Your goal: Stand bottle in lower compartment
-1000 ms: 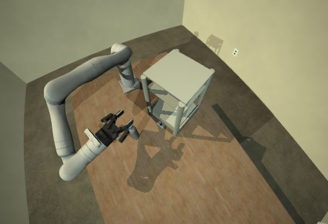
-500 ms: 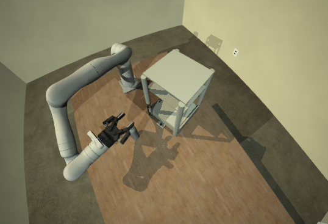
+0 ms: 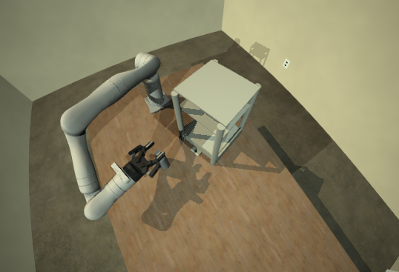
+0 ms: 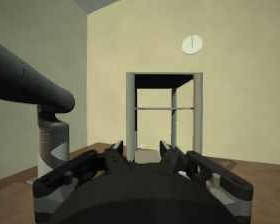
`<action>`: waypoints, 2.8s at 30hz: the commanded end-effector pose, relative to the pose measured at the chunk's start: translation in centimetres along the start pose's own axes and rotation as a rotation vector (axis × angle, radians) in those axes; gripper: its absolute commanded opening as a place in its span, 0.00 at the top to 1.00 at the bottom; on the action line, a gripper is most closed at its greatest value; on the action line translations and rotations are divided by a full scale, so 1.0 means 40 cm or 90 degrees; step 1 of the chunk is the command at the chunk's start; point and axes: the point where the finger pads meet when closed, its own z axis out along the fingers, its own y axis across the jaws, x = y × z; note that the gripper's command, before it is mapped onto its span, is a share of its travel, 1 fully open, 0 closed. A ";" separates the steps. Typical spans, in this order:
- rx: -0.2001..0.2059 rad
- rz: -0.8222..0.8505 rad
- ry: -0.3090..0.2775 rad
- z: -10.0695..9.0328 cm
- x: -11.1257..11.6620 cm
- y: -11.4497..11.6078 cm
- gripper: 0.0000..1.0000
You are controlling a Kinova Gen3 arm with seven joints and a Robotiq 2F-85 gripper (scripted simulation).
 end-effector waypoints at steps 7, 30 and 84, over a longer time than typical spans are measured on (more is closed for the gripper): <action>0.000 -0.001 0.001 0.001 -0.088 0.006 0.37; 0.000 -0.001 0.000 -0.001 -0.220 0.008 0.37; 0.000 -0.001 0.000 -0.001 -0.283 0.008 0.37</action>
